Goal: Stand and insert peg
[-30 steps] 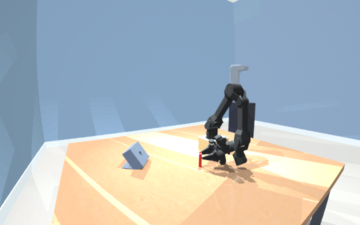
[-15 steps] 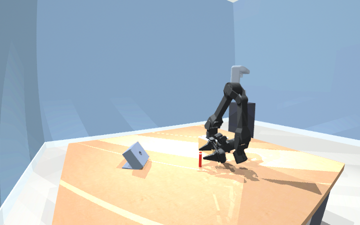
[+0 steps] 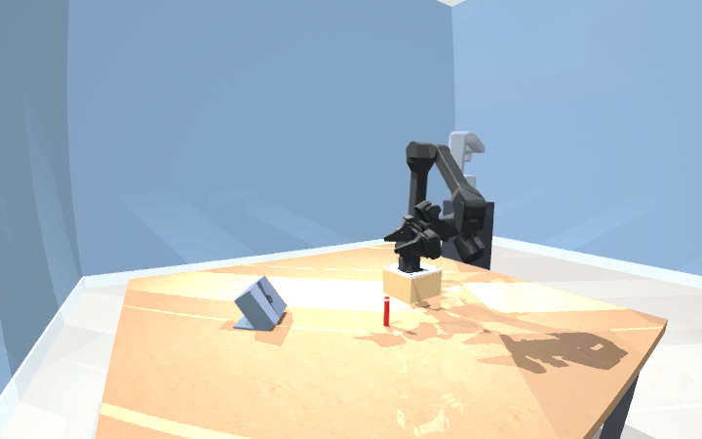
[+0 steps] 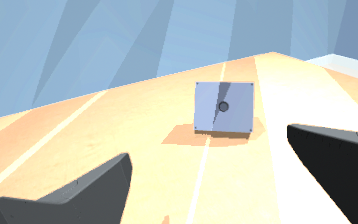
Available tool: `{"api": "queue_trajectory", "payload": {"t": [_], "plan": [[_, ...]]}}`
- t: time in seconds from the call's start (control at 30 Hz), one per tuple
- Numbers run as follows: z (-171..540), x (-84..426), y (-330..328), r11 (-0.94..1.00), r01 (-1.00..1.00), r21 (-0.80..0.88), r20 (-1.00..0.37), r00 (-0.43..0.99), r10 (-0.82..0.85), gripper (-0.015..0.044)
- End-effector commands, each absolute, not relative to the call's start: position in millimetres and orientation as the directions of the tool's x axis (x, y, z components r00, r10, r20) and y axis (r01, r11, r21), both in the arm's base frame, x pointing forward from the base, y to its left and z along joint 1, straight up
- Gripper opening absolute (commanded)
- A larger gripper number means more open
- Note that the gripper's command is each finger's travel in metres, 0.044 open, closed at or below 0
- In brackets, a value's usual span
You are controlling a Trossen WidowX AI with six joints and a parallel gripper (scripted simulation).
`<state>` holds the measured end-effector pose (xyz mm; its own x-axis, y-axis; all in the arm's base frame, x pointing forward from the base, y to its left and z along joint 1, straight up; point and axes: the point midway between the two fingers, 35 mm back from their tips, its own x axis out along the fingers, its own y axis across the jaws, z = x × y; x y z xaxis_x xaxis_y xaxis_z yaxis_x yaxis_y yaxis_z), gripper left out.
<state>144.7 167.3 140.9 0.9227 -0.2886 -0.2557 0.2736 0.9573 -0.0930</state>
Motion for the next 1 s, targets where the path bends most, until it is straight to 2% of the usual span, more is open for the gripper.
{"api": "queue_trajectory", "payload": {"t": [0.0,0.5,0.73,0.97], "plan": [[145,145,164,0.952,0.285,-0.114,-0.266,0.914,-0.305,0.0440],[107,152,126,0.832,0.494,-0.251,-0.566,0.623,-0.541,0.0440],[90,151,120,0.802,0.523,-0.288,-0.713,0.442,-0.544,0.0440],[76,151,122,0.808,0.517,-0.281,-0.844,0.268,-0.465,0.0440]]}}
